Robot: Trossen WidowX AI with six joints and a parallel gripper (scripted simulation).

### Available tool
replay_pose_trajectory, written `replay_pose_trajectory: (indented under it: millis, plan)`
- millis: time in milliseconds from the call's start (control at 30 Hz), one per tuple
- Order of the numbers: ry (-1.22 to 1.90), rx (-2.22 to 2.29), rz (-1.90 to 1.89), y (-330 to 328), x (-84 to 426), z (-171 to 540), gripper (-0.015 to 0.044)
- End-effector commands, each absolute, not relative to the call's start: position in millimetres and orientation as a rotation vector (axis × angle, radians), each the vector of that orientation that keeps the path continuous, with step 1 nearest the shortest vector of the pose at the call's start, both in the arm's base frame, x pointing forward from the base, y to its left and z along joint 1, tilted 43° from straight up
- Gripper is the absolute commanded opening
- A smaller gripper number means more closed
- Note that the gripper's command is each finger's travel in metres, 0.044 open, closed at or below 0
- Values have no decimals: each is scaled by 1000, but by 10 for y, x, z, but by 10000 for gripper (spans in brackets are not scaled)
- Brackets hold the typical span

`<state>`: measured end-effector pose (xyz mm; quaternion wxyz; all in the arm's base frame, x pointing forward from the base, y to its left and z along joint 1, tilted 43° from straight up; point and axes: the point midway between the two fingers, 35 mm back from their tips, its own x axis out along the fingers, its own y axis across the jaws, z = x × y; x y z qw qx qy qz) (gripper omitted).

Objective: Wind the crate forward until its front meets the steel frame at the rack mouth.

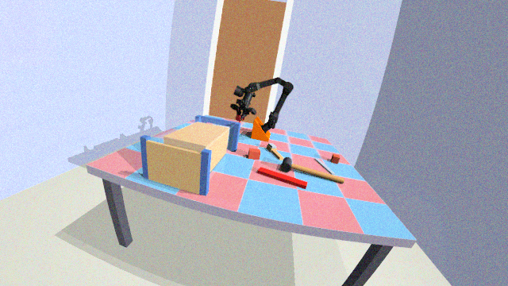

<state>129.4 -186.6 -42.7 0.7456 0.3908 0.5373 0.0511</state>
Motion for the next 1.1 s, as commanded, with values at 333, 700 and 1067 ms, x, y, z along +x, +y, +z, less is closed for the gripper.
replay_pose_trajectory:
  millis: [333,700,1067]
  plan:
    - [1209,840,98,-2003,1100,-568,0]
    - [1210,839,97,-2095,1018,-647,0]
    - [1210,838,96,-2190,957,-728,0]
